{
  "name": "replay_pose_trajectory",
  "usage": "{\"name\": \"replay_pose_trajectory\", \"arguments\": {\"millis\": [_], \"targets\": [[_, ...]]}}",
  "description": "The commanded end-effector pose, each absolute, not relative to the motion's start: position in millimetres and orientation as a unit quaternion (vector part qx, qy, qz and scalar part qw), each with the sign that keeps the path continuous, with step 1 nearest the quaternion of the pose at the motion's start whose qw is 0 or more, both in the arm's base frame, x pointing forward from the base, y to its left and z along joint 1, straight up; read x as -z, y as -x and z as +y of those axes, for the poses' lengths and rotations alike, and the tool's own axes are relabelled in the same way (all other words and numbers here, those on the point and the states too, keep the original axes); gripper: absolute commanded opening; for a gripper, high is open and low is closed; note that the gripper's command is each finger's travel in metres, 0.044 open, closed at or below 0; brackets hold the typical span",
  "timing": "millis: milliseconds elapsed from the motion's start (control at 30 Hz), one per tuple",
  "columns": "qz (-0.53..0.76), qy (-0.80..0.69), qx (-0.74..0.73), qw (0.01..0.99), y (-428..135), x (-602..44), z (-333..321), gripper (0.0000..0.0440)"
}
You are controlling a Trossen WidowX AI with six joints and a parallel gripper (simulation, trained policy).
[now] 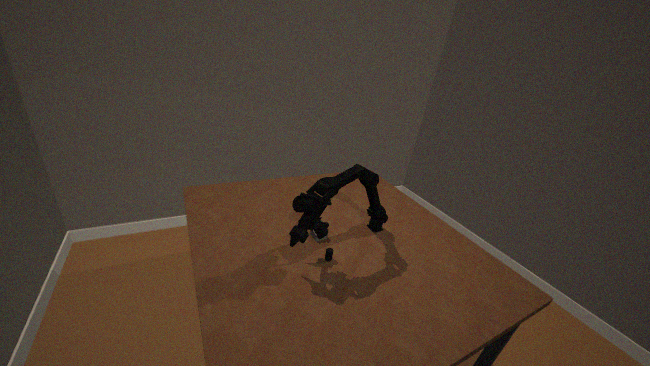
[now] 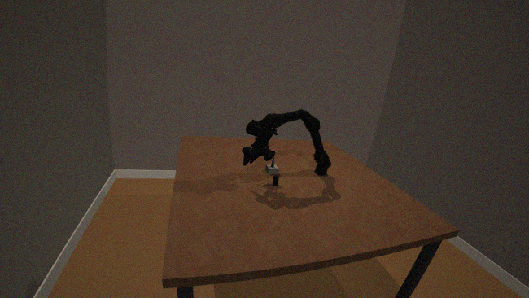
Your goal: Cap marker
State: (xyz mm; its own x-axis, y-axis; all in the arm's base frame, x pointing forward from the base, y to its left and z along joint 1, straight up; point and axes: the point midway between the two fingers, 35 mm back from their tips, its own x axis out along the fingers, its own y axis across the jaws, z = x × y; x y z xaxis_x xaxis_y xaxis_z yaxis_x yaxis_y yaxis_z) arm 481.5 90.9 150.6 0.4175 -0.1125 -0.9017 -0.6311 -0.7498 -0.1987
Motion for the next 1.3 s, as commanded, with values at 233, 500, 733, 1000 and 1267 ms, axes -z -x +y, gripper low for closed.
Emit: {"name": "replay_pose_trajectory", "arguments": {"millis": [233,500,733,1000,1267], "targets": [[0.234,0.758,-0.55,0.262,-444,-139,108,0.0332],[0.236,0.727,-0.592,0.257,-419,-132,116,0.0332],[0.239,0.699,-0.625,0.253,-399,-126,121,0.033],[0.243,0.669,-0.658,0.246,-380,-116,125,0.0326],[0.247,0.644,-0.684,0.237,-364,-107,126,0.0319]]}}
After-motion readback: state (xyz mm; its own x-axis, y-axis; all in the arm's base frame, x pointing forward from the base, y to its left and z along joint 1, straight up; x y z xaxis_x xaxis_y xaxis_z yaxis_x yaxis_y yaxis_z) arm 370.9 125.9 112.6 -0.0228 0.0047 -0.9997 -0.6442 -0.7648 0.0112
